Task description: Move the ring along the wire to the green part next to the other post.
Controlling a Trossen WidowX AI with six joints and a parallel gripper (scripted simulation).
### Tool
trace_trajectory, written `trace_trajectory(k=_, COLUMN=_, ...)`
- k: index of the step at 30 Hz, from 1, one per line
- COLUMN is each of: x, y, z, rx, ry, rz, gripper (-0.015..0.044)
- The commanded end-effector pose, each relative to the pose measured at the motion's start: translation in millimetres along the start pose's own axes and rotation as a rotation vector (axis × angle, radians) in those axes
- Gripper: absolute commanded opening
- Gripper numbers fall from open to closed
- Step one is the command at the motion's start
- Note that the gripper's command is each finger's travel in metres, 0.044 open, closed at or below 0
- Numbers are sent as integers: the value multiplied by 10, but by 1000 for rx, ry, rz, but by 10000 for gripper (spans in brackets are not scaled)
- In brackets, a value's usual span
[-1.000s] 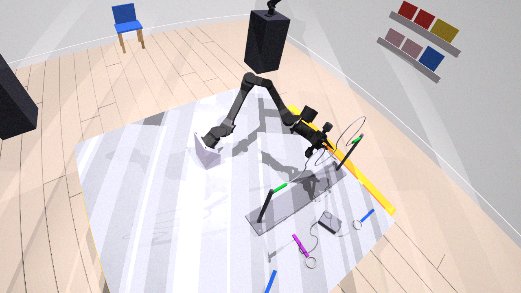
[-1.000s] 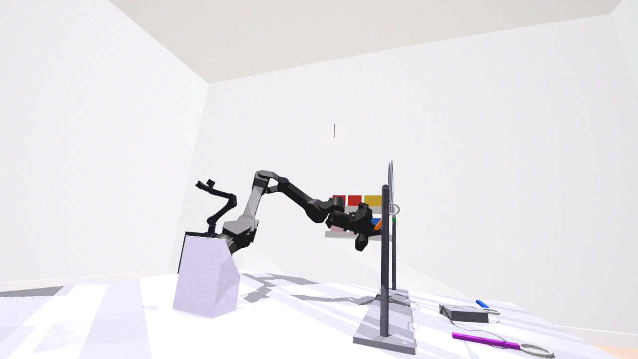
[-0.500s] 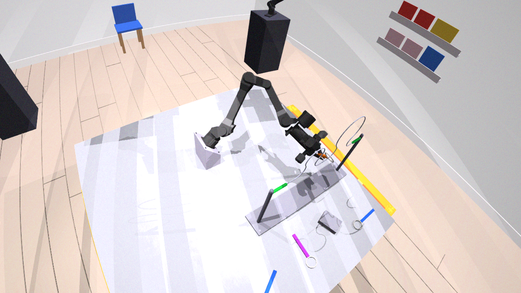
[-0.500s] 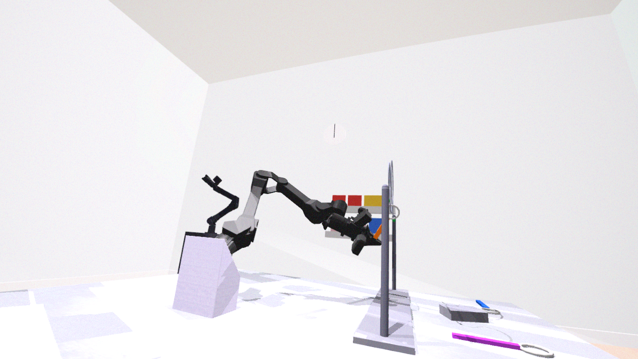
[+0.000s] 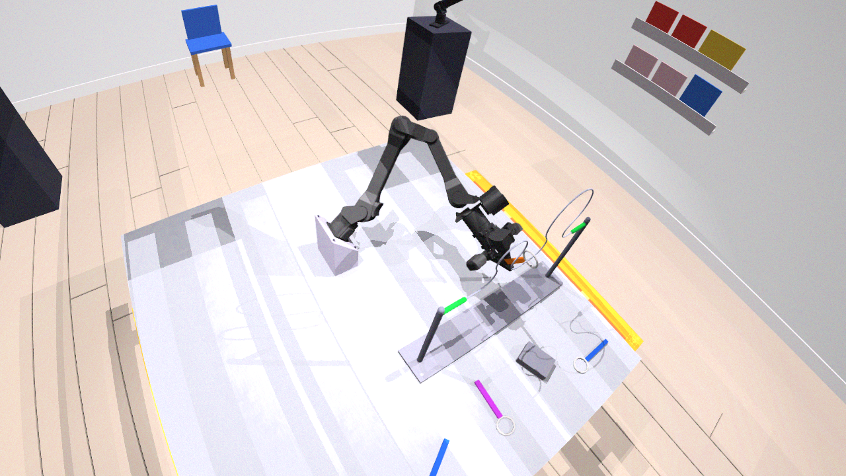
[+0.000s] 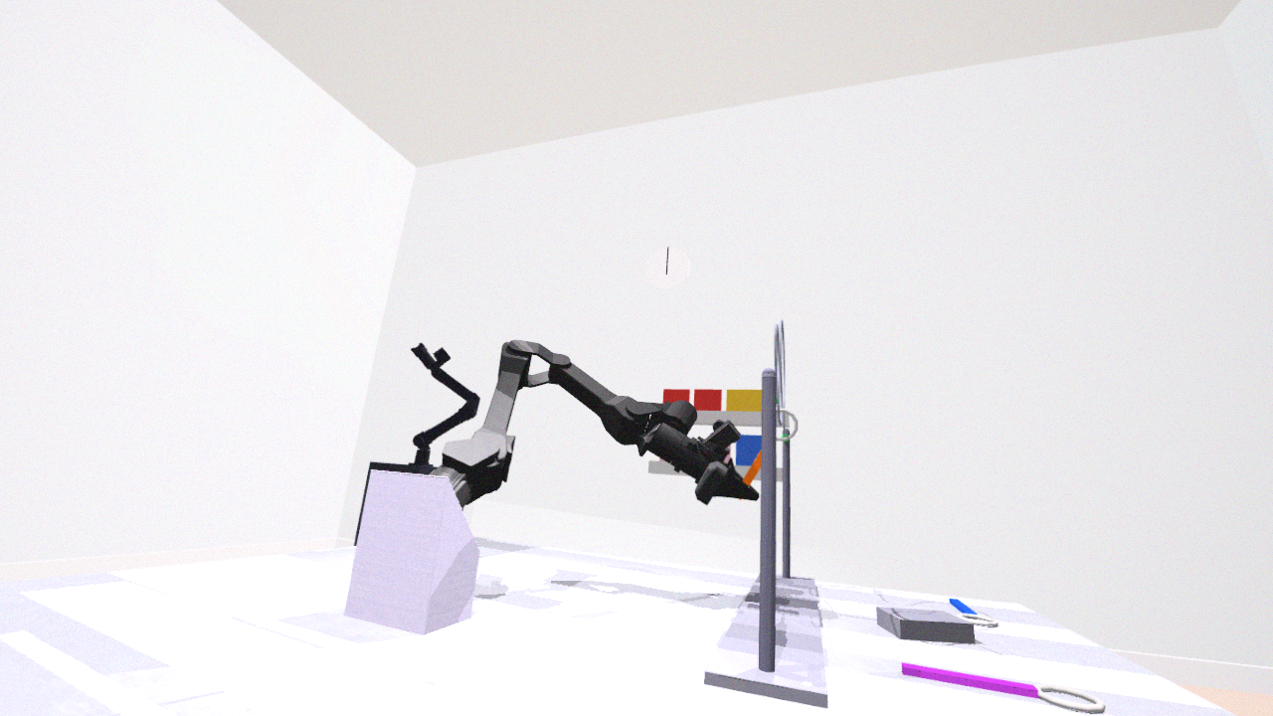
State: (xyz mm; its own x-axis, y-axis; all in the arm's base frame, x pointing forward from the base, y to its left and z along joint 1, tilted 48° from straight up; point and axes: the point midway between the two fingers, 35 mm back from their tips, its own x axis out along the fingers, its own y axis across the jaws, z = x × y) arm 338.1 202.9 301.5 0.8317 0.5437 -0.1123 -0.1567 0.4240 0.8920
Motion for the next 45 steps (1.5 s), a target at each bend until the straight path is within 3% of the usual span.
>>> trace_trajectory(k=1, x=-23, y=-116, z=13, rx=-57, ry=6, rz=-32, gripper=-150)
trace_trajectory(k=45, x=-199, y=-873, z=156, rx=-329, ry=38, rz=-191, gripper=-150)
